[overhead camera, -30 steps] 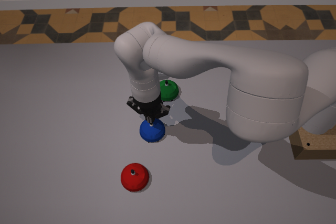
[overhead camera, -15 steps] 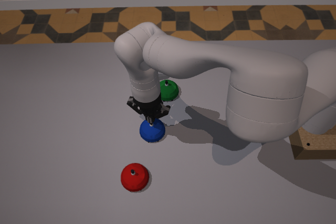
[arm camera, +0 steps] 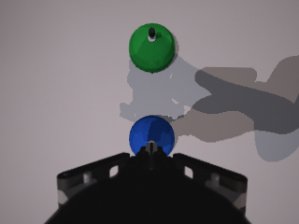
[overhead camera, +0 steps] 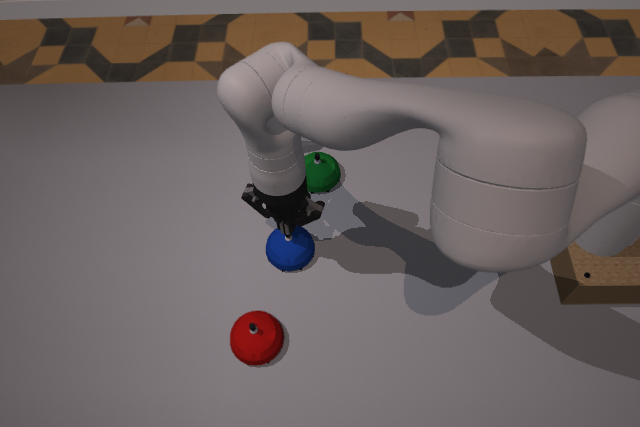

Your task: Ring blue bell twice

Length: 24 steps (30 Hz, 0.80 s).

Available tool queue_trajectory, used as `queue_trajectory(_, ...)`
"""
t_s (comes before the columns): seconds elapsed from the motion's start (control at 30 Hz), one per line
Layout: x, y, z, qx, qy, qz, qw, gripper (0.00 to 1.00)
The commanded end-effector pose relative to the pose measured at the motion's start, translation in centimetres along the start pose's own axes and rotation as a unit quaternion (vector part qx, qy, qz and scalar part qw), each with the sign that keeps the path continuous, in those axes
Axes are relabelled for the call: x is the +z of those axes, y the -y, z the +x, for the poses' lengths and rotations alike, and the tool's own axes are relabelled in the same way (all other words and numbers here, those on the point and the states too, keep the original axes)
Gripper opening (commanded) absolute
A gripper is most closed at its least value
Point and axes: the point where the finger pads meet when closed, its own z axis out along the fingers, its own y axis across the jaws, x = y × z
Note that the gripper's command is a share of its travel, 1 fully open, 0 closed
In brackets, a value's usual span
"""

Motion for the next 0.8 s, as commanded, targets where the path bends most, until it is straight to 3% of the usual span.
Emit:
queue_trajectory(0.0,-0.09,0.05,-0.02,0.0,0.0,0.001,1.0,0.0)
queue_trajectory(0.77,0.89,0.05,-0.02,0.0,0.0,0.001,1.0,0.0)
